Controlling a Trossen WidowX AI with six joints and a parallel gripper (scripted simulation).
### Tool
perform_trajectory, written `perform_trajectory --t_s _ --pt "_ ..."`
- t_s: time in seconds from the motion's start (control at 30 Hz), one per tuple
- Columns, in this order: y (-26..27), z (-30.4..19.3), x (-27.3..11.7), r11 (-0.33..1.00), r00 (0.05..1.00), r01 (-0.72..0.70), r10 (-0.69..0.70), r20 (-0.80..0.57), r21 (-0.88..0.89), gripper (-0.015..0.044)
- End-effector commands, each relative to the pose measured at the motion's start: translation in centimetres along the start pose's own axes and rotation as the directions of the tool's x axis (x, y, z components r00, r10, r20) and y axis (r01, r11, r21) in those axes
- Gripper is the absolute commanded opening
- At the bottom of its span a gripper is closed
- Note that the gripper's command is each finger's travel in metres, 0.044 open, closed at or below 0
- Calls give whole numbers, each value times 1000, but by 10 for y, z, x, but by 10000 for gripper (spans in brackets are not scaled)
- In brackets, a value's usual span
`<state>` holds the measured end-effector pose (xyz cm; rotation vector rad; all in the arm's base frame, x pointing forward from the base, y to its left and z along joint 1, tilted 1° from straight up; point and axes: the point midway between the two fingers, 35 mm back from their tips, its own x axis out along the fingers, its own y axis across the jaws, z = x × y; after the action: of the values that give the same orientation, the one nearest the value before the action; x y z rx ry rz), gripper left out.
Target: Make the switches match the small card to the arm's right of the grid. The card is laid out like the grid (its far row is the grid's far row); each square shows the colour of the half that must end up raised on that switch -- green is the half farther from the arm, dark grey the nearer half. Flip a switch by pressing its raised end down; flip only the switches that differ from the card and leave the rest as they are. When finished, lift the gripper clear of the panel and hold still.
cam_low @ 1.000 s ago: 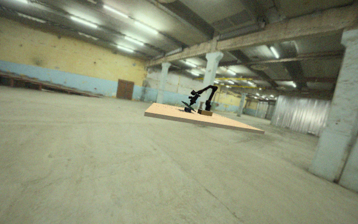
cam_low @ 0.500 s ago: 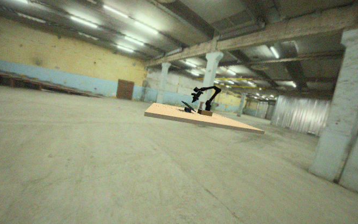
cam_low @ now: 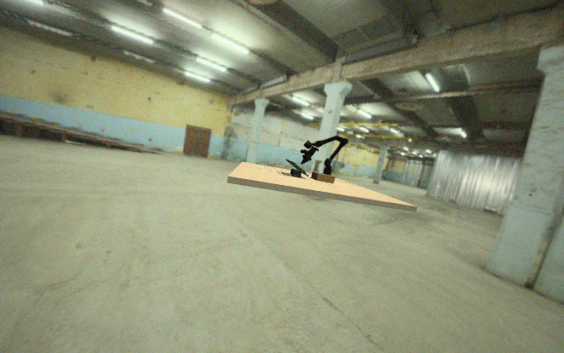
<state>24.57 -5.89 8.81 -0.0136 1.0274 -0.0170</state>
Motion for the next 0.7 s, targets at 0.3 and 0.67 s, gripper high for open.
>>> perform_trajectory --t_s 0.3,0.67 --pt "1 -4 21 1000 1000 -7 7 -2 0 0" --pt "1 -5 34 1000 1000 -7 7 -1 0 0"
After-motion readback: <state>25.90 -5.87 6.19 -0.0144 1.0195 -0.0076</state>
